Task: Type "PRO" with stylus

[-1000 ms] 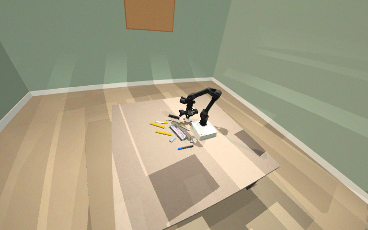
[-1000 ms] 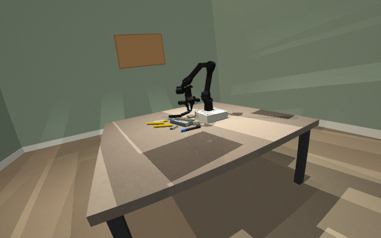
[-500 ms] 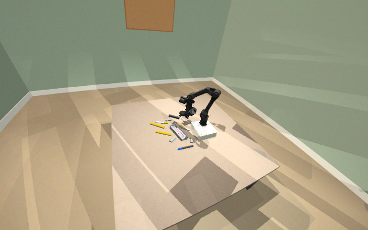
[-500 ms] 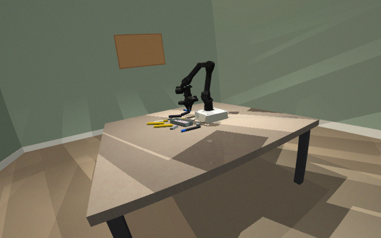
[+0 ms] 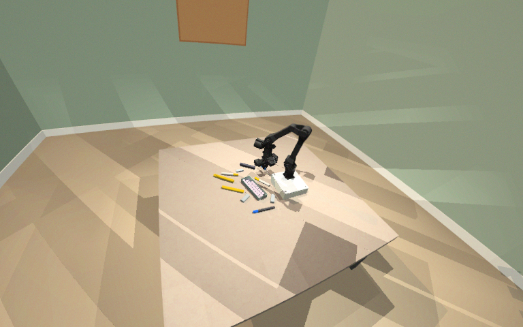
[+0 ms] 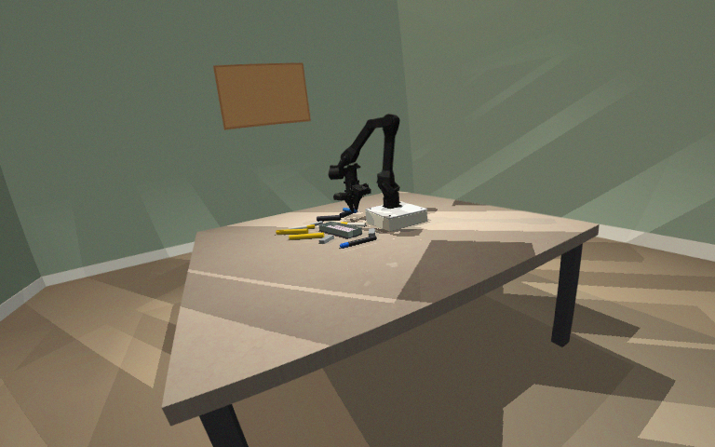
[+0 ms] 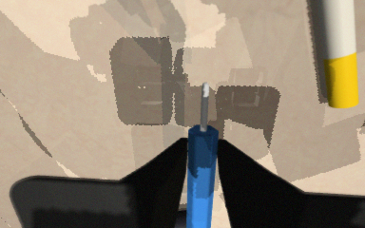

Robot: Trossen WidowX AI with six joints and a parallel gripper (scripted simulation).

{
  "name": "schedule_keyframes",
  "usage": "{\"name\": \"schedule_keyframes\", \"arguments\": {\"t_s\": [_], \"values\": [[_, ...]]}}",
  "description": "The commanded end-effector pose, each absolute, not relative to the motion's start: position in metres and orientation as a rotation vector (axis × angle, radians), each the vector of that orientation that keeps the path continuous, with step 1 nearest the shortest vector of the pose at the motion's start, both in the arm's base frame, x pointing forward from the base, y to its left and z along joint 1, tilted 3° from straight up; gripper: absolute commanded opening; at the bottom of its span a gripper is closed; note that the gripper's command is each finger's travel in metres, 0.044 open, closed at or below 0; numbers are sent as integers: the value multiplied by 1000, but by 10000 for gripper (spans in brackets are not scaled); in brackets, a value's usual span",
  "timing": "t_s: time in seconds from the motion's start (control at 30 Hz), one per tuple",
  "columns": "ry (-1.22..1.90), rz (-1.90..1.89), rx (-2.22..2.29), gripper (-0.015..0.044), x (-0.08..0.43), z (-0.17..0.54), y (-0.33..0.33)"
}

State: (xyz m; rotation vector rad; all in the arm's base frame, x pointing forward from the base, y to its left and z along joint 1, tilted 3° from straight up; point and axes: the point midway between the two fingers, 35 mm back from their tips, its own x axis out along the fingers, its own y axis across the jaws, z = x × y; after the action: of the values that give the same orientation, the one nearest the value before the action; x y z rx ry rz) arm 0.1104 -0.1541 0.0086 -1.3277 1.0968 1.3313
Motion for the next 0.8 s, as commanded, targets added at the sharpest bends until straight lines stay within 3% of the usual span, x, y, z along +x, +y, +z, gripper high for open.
{"name": "schedule_keyframes", "arguments": {"t_s": [0.0, 0.77], "values": [[1096, 1349, -1314, 0, 107, 0, -151], [1096, 1349, -1314, 0, 106, -24, -148]]}}
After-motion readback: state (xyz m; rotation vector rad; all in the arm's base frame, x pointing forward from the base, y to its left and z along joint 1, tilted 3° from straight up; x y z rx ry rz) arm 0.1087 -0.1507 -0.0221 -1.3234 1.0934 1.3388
